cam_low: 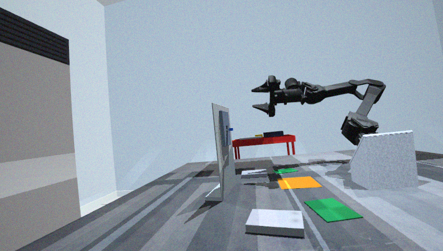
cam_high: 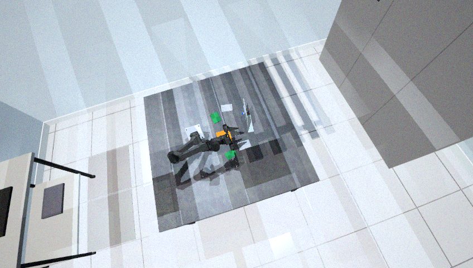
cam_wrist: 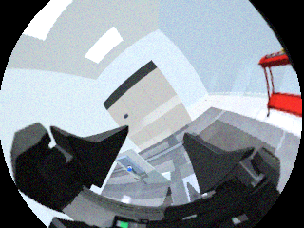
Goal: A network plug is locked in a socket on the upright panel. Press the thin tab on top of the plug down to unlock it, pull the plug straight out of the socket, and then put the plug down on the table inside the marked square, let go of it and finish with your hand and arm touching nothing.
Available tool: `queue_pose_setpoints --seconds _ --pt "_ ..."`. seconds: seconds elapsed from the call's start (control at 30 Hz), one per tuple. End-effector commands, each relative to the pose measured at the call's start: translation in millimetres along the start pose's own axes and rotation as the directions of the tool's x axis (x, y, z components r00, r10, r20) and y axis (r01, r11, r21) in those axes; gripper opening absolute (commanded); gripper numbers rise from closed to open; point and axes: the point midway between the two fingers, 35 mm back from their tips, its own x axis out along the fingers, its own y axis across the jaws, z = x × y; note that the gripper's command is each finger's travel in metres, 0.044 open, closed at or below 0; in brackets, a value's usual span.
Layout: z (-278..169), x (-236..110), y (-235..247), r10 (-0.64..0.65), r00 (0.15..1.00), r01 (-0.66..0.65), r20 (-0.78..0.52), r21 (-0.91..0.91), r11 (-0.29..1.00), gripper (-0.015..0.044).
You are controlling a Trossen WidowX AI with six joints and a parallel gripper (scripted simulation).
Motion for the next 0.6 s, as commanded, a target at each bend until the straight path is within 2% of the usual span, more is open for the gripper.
queue_pose_setpoints --seconds 0.0,0.27,0.57 --pt "-1 1 0 0.0 1.0 0.0 0.0 0.002 1.0 0.0374" --pt "-29 23 9 0.004 1.0 -0.002 -0.018 0.094 0.996 0.0164" --pt "-67 43 22 0.008 0.999 0.0 -0.04 0.204 0.979 0.0156"
